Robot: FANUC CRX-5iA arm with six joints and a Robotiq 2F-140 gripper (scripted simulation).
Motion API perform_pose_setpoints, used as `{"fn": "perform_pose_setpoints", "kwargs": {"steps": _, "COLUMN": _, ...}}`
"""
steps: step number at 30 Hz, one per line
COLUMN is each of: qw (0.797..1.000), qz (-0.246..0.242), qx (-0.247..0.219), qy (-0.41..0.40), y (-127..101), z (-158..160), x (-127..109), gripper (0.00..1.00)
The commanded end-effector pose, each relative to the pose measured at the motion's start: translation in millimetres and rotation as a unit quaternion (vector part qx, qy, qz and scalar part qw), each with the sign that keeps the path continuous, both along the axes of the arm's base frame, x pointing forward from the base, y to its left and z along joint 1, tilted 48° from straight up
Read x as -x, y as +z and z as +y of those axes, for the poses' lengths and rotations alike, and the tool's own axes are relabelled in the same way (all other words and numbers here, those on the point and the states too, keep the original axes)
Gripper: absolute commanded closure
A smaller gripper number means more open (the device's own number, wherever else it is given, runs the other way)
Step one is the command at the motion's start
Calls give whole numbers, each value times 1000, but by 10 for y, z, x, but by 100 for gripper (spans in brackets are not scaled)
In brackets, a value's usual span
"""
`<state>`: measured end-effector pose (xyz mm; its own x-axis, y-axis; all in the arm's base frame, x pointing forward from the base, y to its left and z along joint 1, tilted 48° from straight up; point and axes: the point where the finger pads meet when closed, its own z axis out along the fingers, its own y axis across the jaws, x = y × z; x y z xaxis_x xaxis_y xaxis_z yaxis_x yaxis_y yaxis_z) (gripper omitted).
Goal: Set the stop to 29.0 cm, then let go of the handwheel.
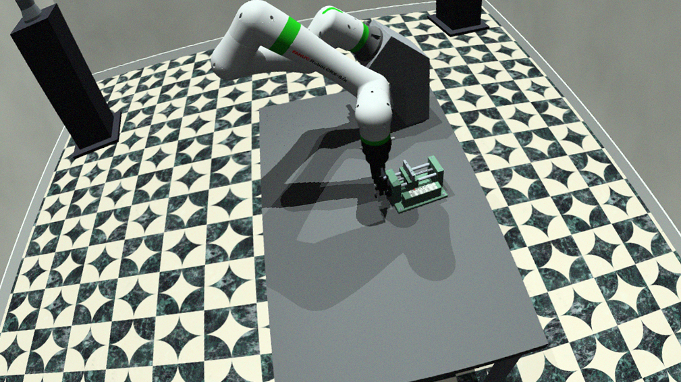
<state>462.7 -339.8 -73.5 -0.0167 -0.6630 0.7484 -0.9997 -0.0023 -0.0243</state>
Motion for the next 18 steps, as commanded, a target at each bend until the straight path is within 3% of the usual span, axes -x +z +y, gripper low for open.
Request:
{"fn": "perform_pose_setpoints", "kwargs": {"steps": 1, "qw": 1000, "qz": 0, "qx": 0, "qy": 0, "y": -59, "z": -64, "x": 26, "gripper": 96}}
{"fn": "perform_pose_setpoints", "kwargs": {"steps": 18, "qw": 1000, "qz": 0, "qx": 0, "qy": 0, "y": -183, "z": -198, "x": 264, "gripper": 96}}
